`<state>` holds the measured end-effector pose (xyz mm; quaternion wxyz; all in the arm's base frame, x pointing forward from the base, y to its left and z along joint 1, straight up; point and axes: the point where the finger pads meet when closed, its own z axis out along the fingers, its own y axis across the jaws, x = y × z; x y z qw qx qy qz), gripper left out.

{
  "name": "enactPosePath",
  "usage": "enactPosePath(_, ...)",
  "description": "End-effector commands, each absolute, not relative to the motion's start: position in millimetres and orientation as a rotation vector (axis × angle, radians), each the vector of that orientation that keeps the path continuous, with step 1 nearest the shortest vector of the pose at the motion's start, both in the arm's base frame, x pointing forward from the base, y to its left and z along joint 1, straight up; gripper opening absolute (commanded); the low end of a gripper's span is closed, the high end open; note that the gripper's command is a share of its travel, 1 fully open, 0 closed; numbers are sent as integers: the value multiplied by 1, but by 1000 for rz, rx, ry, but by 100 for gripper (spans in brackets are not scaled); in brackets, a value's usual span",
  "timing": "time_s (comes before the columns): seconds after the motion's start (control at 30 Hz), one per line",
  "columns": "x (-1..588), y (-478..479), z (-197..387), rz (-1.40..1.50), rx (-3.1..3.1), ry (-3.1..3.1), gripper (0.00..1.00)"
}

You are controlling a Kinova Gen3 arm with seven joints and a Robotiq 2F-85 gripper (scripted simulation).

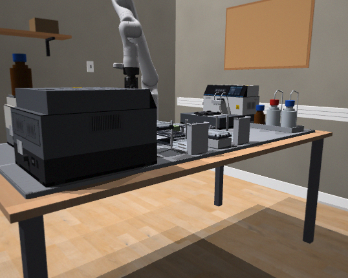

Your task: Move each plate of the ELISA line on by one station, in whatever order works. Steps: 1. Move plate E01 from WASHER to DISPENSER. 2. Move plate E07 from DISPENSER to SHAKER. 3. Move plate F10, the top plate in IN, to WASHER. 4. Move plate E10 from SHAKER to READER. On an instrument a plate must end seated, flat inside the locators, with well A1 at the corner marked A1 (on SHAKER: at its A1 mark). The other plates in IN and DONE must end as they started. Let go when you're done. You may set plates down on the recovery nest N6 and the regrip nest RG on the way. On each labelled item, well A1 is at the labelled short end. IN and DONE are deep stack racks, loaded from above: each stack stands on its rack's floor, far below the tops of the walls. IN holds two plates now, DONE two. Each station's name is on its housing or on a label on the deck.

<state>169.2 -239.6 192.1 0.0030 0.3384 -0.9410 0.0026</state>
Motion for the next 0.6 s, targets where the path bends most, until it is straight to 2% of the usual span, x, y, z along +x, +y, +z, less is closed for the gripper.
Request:
enactPosePath(0.0,159,-245,192,11,1121,-2932,94)
enactPosePath(0.57,114,-265,193,11,1297,-2858,94)
